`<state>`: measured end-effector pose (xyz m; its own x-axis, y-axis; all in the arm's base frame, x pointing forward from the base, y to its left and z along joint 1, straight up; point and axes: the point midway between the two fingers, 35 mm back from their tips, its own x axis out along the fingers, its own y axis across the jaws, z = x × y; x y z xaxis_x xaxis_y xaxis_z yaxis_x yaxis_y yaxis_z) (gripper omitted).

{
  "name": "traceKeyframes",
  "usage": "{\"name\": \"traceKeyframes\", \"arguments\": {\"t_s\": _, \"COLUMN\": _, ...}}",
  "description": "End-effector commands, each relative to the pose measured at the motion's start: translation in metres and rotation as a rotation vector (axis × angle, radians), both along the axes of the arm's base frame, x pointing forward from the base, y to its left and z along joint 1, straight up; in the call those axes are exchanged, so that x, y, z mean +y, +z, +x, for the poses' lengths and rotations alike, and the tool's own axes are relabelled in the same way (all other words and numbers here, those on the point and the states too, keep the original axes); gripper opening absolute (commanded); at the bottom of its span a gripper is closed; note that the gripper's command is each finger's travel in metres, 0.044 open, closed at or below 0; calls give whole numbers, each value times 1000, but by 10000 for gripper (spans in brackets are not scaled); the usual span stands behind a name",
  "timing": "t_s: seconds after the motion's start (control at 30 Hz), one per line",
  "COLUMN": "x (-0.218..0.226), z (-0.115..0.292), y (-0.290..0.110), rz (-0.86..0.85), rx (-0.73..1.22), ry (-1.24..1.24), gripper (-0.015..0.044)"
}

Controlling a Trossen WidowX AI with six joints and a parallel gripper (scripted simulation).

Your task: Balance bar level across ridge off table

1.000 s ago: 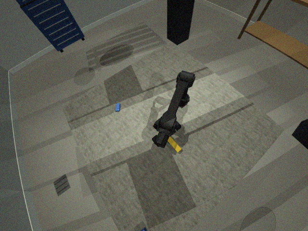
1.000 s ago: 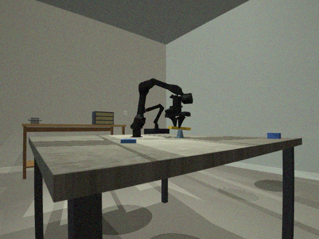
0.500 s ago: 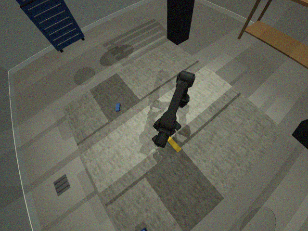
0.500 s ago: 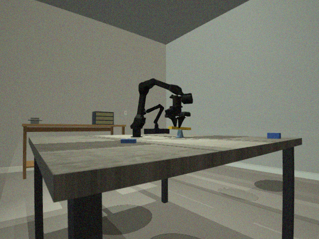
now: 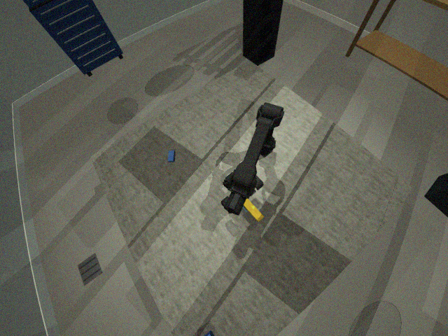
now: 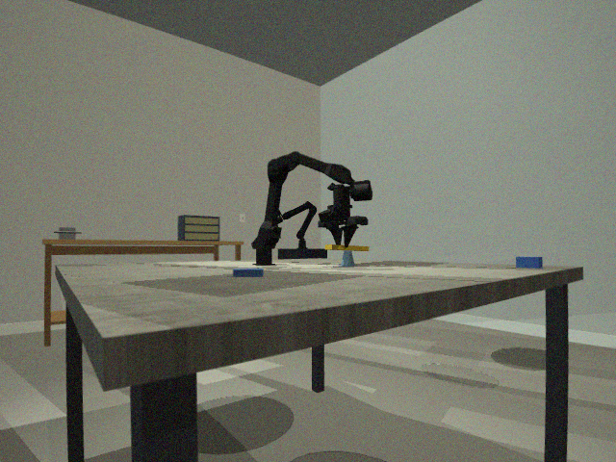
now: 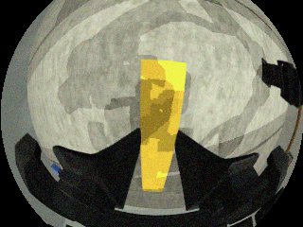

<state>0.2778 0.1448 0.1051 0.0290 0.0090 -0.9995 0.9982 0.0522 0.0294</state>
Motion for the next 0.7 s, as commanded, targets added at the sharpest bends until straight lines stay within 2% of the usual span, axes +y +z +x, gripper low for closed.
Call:
{"name": "traceKeyframes", "arguments": {"t_s": 0.0, "x": 0, "z": -1, "y": -3, "rz": 3, "rx": 7, "ry": -5, "gripper": 0}}
{"name": "traceKeyframes", "arguments": {"t_s": 0.67, "x": 0, "z": -1, "y": -5, "rz": 3, "rx": 7, "ry": -5, "gripper": 0}}
